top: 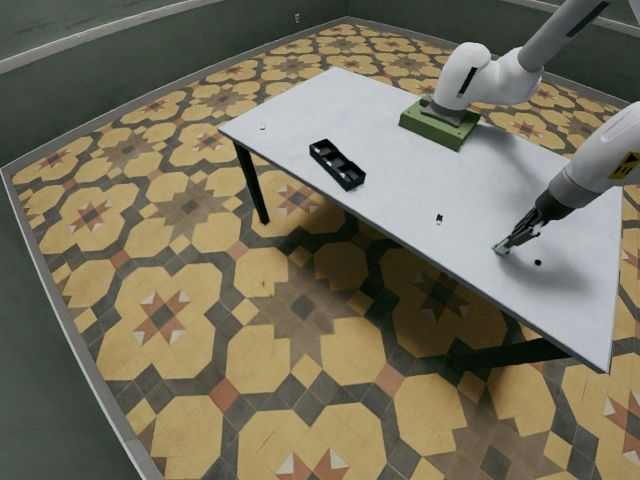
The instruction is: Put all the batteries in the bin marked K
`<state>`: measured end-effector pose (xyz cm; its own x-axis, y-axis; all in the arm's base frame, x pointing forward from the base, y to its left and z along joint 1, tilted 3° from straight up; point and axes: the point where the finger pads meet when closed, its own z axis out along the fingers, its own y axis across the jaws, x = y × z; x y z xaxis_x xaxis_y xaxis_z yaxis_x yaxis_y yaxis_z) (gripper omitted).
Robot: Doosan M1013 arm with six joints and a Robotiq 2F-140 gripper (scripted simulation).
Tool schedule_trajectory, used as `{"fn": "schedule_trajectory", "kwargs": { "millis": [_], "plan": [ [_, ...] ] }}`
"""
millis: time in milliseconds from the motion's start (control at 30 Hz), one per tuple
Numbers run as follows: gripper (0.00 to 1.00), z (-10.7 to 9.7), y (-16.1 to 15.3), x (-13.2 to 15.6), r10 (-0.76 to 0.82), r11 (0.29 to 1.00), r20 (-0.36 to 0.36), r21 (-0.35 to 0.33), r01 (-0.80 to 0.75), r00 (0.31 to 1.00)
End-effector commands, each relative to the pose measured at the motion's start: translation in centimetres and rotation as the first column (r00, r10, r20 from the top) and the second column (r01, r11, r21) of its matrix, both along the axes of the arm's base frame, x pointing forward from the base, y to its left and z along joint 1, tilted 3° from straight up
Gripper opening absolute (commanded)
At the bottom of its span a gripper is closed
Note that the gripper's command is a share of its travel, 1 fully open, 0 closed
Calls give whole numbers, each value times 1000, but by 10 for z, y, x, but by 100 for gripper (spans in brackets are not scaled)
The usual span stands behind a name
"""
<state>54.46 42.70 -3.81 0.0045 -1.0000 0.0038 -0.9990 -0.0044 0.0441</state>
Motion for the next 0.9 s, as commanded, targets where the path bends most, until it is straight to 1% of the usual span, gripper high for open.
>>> {"fn": "schedule_trajectory", "kwargs": {
  "millis": [0,400,467,500,833,867],
  "plan": [
    [15,8,1,1,0,1000,1,2,0,1000],
    [15,48,1,3,0,1000,1,2,0,1000],
    [15,48,1,3,0,1000,1,2,0,1000],
    [15,52,1,3,0,1000,1,2,0,1000],
    [15,52,1,3,0,1000,1,2,0,1000],
    [15,56,1,3,0,1000,1,2,0,1000]
  ]
}}
